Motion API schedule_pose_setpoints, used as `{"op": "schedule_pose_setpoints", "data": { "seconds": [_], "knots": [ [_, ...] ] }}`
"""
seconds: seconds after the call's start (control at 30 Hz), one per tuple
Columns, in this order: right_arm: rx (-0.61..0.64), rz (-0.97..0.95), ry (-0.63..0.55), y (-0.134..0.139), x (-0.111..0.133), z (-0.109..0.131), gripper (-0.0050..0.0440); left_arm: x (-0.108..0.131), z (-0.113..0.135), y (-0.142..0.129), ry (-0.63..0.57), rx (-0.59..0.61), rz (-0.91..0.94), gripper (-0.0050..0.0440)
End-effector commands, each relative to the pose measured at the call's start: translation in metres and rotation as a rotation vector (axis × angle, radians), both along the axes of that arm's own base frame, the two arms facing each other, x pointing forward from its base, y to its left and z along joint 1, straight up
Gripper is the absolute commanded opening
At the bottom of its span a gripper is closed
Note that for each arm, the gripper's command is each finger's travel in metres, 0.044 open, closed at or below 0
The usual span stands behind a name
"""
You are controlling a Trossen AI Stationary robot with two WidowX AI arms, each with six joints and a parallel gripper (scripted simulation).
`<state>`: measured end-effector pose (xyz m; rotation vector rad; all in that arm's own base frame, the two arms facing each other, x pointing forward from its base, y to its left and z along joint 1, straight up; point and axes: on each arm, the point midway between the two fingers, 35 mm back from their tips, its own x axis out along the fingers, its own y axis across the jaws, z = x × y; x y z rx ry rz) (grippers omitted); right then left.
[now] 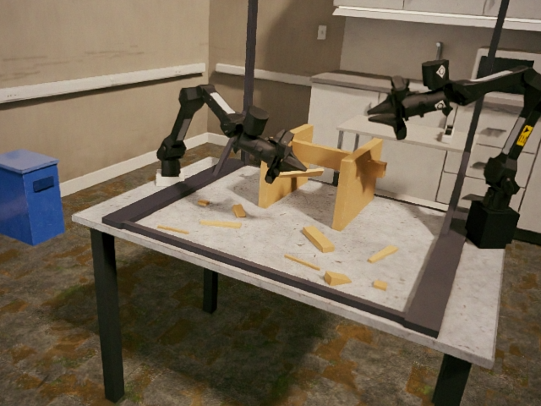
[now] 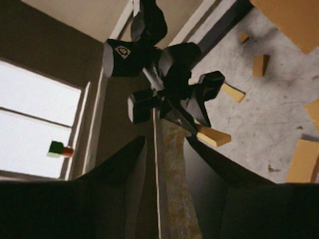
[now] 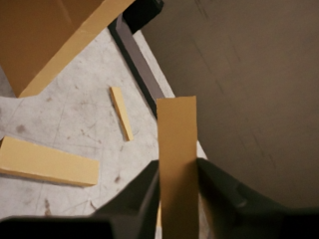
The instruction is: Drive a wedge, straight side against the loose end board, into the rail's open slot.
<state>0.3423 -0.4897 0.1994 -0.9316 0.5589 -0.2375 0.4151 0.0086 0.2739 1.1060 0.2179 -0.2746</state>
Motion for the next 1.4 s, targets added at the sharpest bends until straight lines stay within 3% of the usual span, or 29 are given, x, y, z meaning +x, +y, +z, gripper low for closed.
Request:
{"op": "schedule_pose_setpoints", "data": {
  "seconds": [0.0,0.1,0.6,0.67,1.17,1.37],
  "knots": [
    [-0.043,0.001,-0.021,0.003,-0.002,0.024,0.001,0.016,0.001,0.004,0.021,0.154,-0.073,0.01],
    [-0.043,0.001,-0.021,0.003,-0.002,0.024,0.001,0.019,-0.001,0.004,0.028,0.182,-0.088,0.01],
    [-0.043,0.001,-0.021,0.003,-0.002,0.024,0.001,0.056,-0.038,0.015,0.089,0.576,-0.339,0.01],
    [-0.043,0.001,-0.021,0.003,-0.002,0.024,0.001,0.056,-0.038,0.015,0.089,0.576,-0.339,0.01],
    [-0.043,0.001,-0.021,0.003,-0.002,0.024,0.001,0.087,-0.081,0.028,0.09,0.922,-0.631,0.01],
    [-0.043,0.001,-0.021,0.003,-0.002,0.024,0.001,0.094,-0.093,0.031,0.074,1.009,-0.71,0.01]
  ]
}}
